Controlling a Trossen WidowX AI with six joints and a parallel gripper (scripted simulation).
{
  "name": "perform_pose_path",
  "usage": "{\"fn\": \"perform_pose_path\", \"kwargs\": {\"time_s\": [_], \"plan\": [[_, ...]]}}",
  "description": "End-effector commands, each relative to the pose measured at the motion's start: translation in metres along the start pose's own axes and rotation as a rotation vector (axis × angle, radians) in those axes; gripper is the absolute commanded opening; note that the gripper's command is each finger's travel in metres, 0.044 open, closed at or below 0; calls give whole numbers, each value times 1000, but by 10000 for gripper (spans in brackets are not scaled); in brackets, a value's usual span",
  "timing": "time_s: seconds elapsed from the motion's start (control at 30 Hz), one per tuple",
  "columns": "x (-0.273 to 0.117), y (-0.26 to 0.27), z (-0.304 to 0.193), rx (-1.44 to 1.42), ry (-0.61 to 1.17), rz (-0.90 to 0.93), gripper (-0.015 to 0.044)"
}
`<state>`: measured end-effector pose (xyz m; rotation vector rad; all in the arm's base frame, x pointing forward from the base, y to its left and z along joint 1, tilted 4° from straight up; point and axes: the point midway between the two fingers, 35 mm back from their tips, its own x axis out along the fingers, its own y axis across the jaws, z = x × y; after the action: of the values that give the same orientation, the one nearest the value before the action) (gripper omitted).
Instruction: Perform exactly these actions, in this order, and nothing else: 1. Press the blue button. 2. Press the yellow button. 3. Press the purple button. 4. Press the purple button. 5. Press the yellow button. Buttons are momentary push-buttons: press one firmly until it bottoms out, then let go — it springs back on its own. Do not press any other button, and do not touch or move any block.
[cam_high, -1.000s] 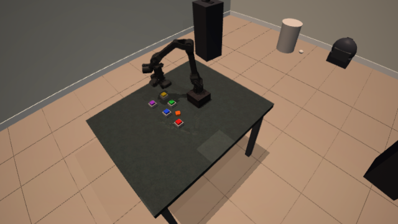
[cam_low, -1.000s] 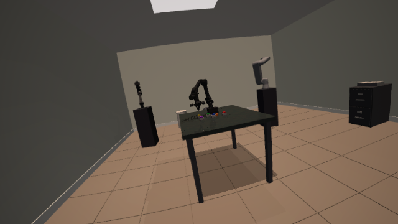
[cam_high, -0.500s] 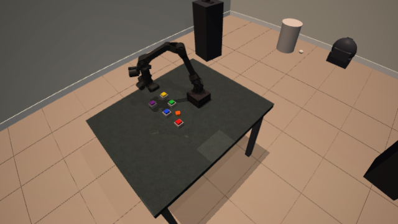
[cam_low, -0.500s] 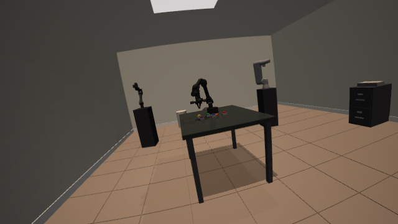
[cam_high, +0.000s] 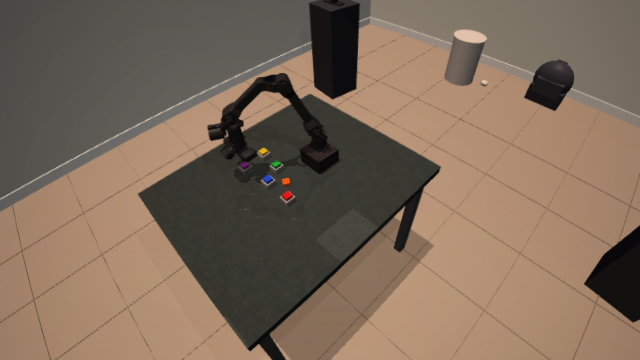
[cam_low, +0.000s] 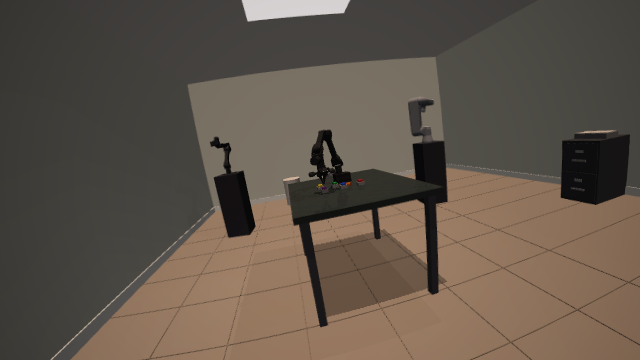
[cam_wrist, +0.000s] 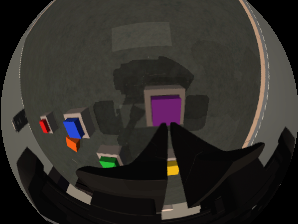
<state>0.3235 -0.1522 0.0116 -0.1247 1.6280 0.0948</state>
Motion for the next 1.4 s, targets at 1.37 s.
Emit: {"fn": "perform_pose_path", "kwargs": {"time_s": [1.37], "plan": [[2, -1, 2, 4, -14, -6, 20]]}}
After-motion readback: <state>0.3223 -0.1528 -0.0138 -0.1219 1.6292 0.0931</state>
